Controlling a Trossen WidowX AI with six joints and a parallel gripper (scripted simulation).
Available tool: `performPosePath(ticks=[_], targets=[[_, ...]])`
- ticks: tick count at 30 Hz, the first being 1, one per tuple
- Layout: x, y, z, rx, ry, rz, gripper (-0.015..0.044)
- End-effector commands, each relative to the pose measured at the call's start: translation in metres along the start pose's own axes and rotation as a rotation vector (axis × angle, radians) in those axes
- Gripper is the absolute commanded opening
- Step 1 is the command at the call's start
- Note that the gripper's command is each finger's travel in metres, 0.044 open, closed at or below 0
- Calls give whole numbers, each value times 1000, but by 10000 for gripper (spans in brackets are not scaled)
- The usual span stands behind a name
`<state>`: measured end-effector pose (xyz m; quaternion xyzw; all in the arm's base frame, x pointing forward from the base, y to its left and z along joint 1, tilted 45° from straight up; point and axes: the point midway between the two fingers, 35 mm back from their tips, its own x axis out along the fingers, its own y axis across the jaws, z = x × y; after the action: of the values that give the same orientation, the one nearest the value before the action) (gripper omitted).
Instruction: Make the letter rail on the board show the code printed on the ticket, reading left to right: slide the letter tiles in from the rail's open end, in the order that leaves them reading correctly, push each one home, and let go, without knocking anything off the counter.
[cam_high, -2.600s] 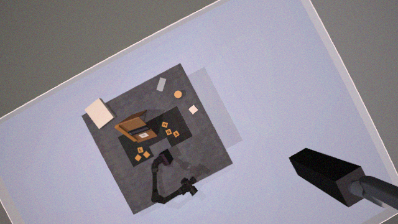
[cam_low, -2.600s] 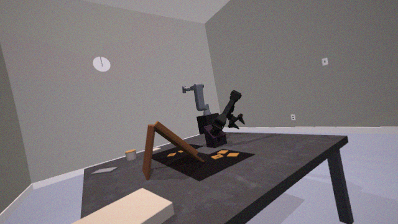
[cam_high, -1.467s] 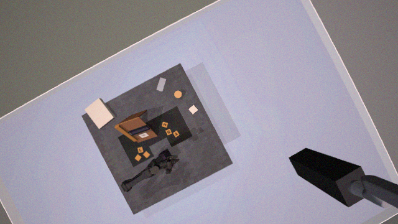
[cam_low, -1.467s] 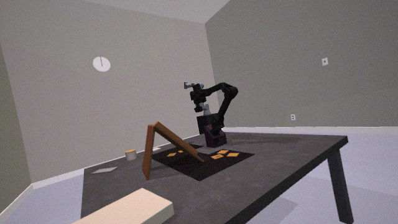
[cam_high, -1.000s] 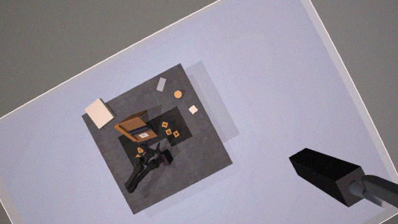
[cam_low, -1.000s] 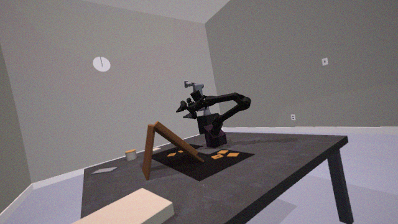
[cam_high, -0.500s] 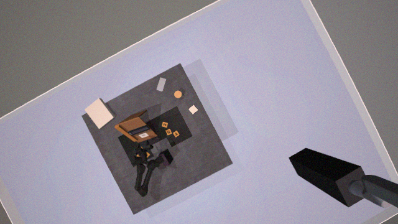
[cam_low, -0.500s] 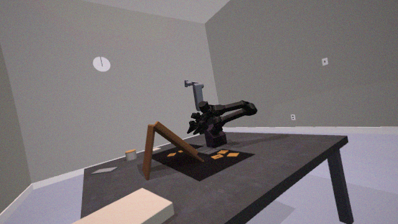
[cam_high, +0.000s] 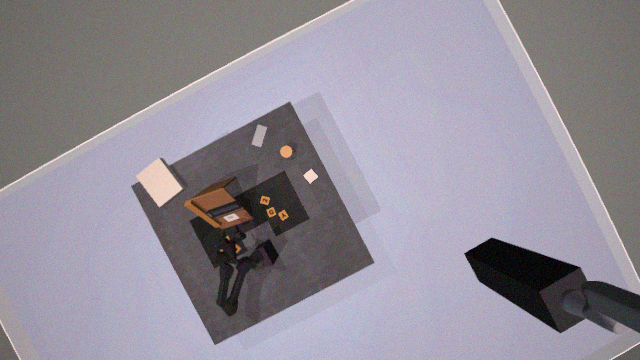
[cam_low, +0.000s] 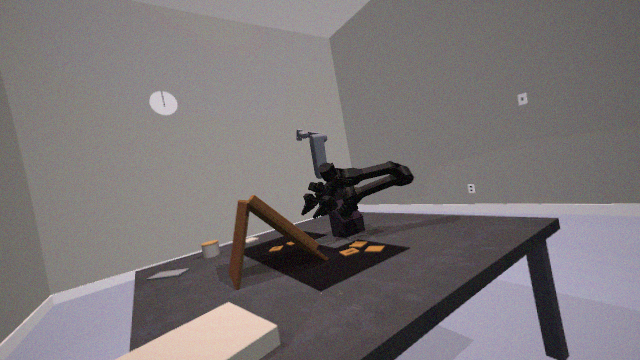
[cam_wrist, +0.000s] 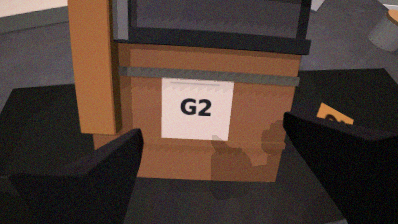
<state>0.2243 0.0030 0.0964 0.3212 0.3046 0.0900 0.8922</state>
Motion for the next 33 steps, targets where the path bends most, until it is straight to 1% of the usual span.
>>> performPosePath(ticks=[1, 8, 14, 19, 22, 27, 33], targets=[[-3, -3, 5, -141, 58, -1, 440], [-14, -7, 16, -516, 180, 83, 440], [-27, -8, 32, -814, 186, 216, 440], [-39, -8, 53, -1043, 111, 320, 440], [-45, -9, 64, -1119, 61, 352, 440], [-55, -12, 83, -1256, -39, 380, 440], [-65, -18, 104, -1457, -166, 373, 440]])
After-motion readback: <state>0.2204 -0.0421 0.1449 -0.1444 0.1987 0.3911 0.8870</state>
